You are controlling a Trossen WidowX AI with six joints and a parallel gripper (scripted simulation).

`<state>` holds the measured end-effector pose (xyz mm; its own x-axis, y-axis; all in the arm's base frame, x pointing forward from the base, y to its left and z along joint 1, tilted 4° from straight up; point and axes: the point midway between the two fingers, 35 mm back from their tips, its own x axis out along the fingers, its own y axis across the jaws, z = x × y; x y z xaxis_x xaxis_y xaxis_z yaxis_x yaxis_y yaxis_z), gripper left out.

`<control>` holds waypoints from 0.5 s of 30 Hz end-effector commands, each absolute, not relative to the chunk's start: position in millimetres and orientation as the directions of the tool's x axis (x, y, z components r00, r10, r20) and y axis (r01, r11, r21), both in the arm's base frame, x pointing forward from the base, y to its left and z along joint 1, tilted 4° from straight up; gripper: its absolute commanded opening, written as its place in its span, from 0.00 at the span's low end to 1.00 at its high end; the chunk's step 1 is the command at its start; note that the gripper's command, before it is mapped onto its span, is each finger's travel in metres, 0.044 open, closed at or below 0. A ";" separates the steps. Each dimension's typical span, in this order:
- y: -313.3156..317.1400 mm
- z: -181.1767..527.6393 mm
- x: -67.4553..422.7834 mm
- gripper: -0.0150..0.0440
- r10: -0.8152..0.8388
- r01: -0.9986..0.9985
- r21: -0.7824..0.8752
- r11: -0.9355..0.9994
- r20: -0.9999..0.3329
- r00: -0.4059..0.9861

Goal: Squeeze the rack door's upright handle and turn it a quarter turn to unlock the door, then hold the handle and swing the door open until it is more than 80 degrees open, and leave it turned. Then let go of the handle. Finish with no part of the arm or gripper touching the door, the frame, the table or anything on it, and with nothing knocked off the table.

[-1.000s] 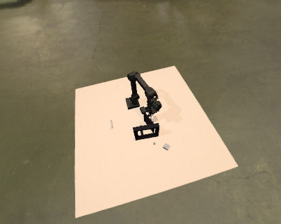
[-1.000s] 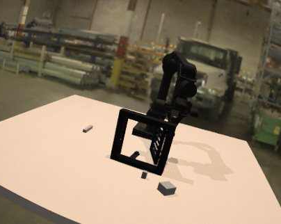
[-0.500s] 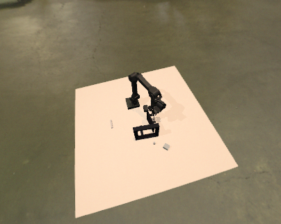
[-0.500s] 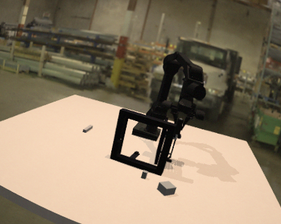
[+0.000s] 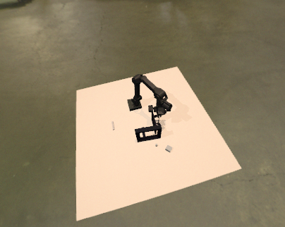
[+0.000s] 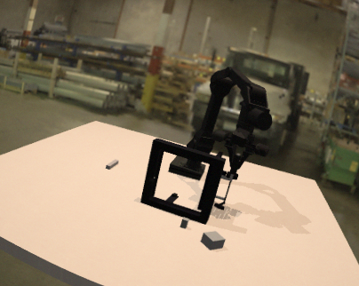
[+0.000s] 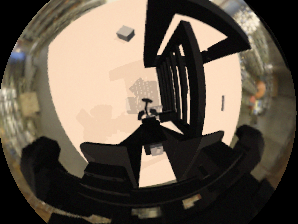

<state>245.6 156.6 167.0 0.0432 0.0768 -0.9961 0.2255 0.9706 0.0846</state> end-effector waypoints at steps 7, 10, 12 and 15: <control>158.3 167.1 246.4 0.27 0.073 0.249 0.081 0.965 -0.996 0.042; 158.3 167.1 246.4 0.27 0.073 0.249 0.081 0.965 -0.996 0.042; 158.3 167.1 246.4 0.36 0.073 0.249 0.081 0.965 -0.996 0.042; 158.3 167.1 246.4 0.50 0.073 0.249 0.081 0.965 -0.996 0.042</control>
